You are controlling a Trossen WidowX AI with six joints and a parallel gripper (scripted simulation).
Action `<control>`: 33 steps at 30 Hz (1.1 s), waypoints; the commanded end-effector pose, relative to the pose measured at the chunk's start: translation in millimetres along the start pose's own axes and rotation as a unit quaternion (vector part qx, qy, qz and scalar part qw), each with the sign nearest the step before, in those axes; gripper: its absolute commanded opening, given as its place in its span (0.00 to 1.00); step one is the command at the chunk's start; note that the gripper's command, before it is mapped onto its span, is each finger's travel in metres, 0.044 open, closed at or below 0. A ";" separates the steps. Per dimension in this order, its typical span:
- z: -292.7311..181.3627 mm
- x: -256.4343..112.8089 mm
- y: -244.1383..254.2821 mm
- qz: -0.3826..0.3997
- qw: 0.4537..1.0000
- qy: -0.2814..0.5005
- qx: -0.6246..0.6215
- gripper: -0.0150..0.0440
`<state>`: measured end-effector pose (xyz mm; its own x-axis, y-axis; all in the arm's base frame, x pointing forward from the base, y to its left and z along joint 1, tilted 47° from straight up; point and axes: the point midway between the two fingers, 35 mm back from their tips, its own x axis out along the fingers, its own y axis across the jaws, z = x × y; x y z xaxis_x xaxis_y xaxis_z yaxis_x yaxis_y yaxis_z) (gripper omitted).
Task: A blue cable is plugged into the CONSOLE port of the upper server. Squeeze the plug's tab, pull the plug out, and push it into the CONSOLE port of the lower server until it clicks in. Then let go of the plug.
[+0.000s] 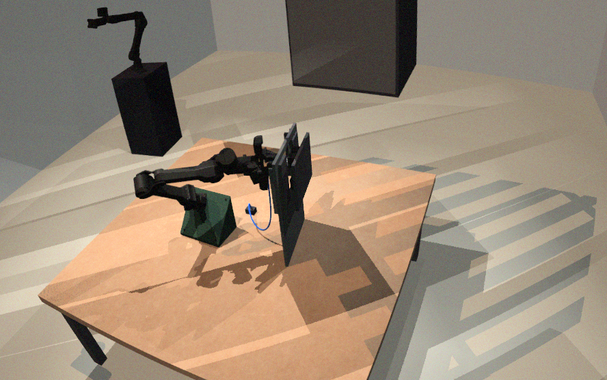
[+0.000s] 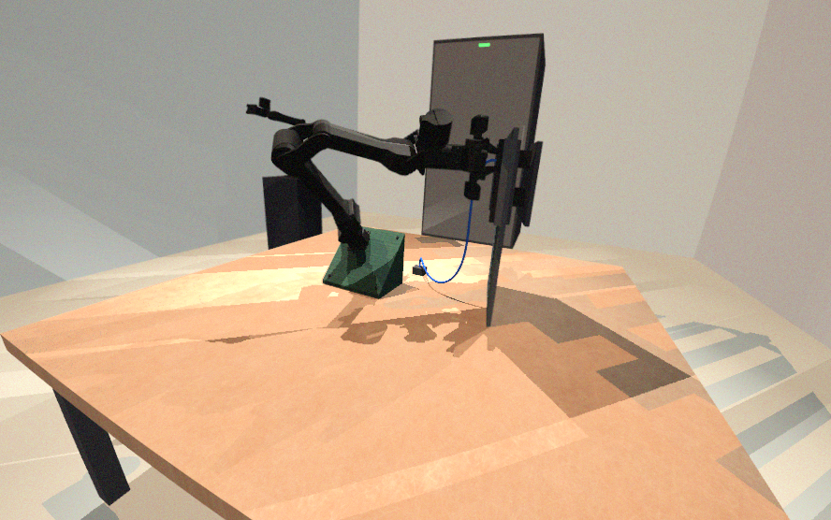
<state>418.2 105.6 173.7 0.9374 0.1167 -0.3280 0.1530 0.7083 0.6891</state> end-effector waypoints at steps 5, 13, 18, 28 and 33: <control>-1.6 -5.9 -0.3 0.000 1.000 0.001 -0.001 0.25; -2.6 -10.8 -0.3 0.000 1.000 0.001 -0.001 0.25; -3.4 -13.7 -0.4 0.000 1.000 0.001 -0.001 0.25; -5.1 -19.9 -0.4 0.000 1.000 0.001 -0.001 0.25; -6.0 -23.1 -0.4 0.000 1.000 0.001 -0.001 0.25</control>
<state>397.5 106.8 177.0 0.9369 0.1182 -0.3289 0.1511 0.7117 0.6861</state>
